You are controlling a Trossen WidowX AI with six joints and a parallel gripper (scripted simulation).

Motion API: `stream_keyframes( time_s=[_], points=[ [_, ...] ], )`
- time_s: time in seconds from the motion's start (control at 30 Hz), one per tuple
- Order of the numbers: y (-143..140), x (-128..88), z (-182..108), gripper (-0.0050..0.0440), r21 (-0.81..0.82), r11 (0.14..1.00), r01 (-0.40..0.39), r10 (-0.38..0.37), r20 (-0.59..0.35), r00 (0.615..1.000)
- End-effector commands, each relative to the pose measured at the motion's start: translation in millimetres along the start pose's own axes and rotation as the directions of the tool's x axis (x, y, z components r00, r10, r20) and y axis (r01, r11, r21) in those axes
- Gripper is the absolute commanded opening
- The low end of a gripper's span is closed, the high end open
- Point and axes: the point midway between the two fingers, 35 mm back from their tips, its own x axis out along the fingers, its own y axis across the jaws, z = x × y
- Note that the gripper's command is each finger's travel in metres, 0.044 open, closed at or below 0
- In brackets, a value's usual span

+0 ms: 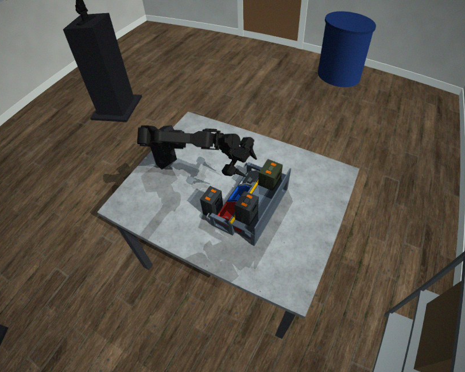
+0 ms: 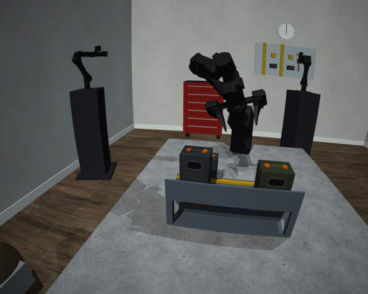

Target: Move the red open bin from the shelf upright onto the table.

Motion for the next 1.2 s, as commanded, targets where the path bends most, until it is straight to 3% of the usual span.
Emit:
stream_keyframes(
  time_s=[0.0,0.2,0.6,0.77,1.17],
  points=[
    [-1,-2,3,0.0440,0.012,1.000,-0.003,0.003,0.012,1.000],
    [-5,-33,-35,0.0440,0.011,1.000,-0.003,0.003,0.013,1.000],
    [-5,-33,-35,0.0440,0.011,1.000,-0.003,0.003,0.013,1.000],
    [-8,-62,-73,0.0440,0.009,1.000,-0.003,0.003,0.005,1.000],
    [-8,-62,-73,0.0440,0.009,1.000,-0.003,0.003,0.005,1.000]
  ],
)
